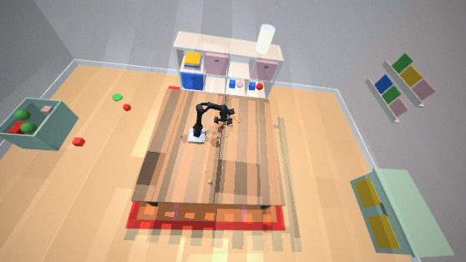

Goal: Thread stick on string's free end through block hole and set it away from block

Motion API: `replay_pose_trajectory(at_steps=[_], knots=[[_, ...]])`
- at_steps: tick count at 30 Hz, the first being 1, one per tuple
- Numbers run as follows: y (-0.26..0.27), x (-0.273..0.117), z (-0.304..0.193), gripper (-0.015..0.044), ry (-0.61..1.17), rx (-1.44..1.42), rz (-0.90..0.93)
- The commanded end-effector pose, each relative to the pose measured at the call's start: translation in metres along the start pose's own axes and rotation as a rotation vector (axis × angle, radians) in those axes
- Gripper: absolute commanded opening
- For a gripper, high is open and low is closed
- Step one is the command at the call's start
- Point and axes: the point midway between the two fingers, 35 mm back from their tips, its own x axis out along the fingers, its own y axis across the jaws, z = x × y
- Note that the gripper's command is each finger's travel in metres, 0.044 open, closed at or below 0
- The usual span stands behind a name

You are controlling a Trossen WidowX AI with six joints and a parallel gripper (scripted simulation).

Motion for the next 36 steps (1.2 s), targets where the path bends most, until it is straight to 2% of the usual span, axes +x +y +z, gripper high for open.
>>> replay_pose_trajectory(at_steps=[1,11,31,36], knots=[[0.0,-0.003,0.001,0.044,-0.001,0.477,0.004],[-0.002,-0.008,0.002,0.044,0.002,1.422,0.005],[-0.003,-0.014,0.003,0.044,0.006,2.575,0.004],[-0.004,-0.014,0.003,0.044,0.006,2.661,0.004]])
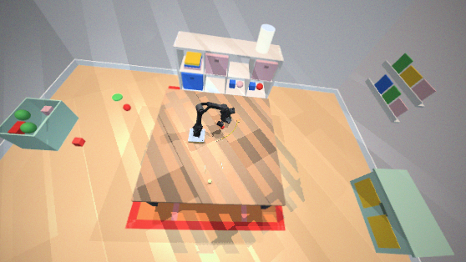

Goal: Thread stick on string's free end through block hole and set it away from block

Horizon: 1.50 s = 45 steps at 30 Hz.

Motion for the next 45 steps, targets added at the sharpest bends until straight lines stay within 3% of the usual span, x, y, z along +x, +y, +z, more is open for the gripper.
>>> replay_pose_trajectory(at_steps=[1,14,22,45], knots=[[0.0,-0.003,-0.001,0.044,0.007,0.585,-0.007],[0.0,-0.003,-0.001,0.044,0.007,0.585,-0.007],[0.0,-0.003,-0.001,0.0238,0.007,0.585,-0.007],[0.001,0.016,0.0,0.0238,0.007,0.585,-0.007]])
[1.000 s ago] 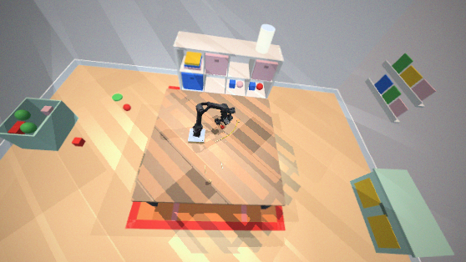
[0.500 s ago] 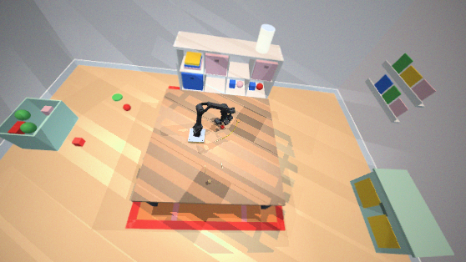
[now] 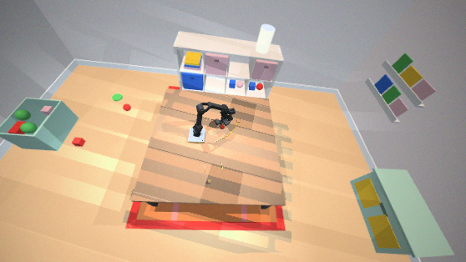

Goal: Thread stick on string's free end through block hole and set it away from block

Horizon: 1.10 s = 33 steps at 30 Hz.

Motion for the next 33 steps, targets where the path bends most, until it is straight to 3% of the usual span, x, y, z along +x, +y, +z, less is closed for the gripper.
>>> replay_pose_trajectory(at_steps=[1,33], knots=[[-0.001,0.009,-0.001,0.0238,0.004,0.004,-0.009],[-0.003,0.049,-0.001,0.0238,0.004,0.004,-0.01]])
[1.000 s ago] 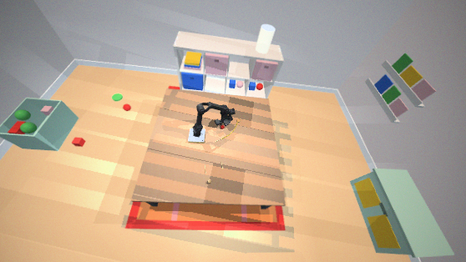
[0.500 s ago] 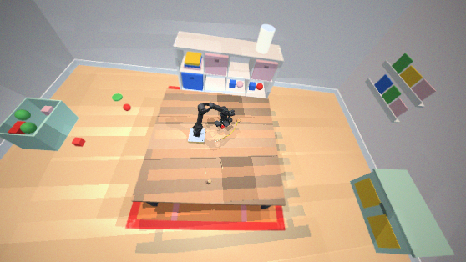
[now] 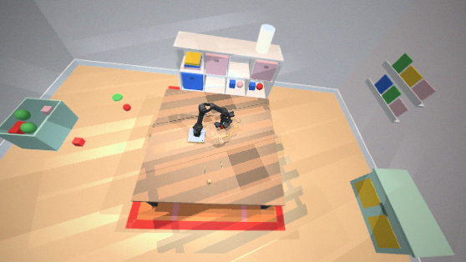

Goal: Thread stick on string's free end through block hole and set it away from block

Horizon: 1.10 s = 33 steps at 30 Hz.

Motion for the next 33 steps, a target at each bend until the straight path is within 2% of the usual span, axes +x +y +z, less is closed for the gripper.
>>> replay_pose_trajectory(at_steps=[1,6,12,14,33], knots=[[0.0,0.0,0.0,0.0212,0.0,0.0,0.0],[0.0,0.0,0.0,0.008,0.0,0.0,0.0],[0.0,0.0,0.0,0.004,0.0,0.0,0.0],[0.0,0.0,0.0,0.0,0.0,0.0,0.0],[0.0,-0.01,0.0,0.0,0.0,0.0,0.0]])
